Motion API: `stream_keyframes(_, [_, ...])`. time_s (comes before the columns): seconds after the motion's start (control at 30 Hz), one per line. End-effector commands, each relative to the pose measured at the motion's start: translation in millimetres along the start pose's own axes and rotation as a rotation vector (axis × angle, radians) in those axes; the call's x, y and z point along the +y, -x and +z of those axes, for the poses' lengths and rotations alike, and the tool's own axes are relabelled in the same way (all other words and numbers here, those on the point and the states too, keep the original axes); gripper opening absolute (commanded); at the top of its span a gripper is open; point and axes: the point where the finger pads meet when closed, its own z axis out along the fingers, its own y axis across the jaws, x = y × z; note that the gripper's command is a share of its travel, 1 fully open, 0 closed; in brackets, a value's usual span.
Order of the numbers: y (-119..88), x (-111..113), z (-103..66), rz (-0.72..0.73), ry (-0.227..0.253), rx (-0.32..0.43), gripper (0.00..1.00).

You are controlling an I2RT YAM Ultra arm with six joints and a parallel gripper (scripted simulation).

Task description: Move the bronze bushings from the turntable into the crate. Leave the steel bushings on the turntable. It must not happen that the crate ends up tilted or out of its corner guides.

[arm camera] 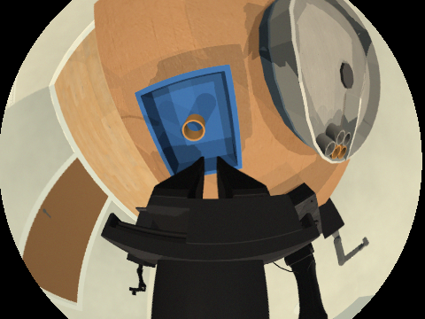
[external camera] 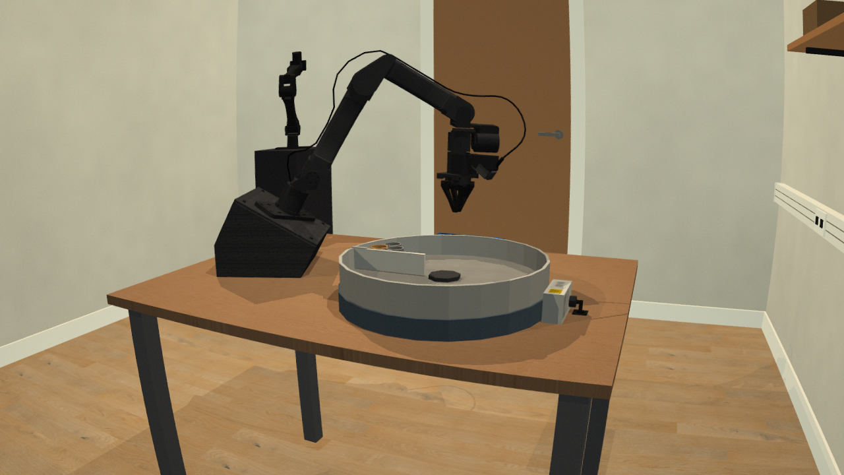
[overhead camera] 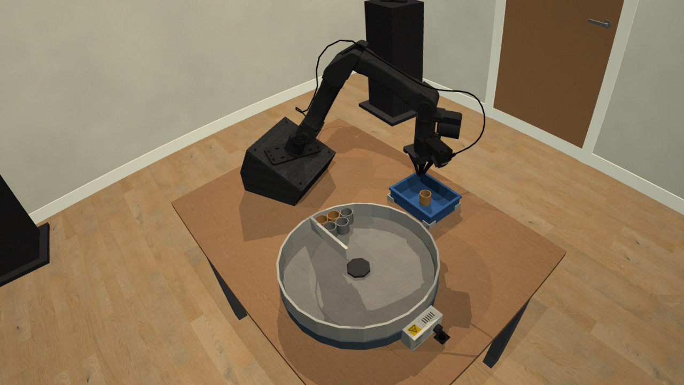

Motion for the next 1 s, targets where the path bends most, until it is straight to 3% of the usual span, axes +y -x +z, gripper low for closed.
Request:
stream_keyframes(0.0, [7,-11,-12.8,0.014,0.05,-0.032,0.15])
stream_keyframes(0.1, [10,-33,-11.1,0.041,0.05,-0.032,0.15])
stream_keyframes(0.17, [10,-33,-11.1,0.041,0.05,-0.032,0.15])
stream_keyframes(0.67, [21,-153,-2.7,0.189,0.045,-0.034,0.15])
stream_keyframes(0.77, [27,-157,-6.8,0.195,0.051,-0.051,0.15])
stream_keyframes(0.9, [24,-187,-0.7,0.232,0.043,-0.035,0.15])
stream_keyframes(0.97, [23,-203,10.3,0.257,0.033,0.0,0.15])
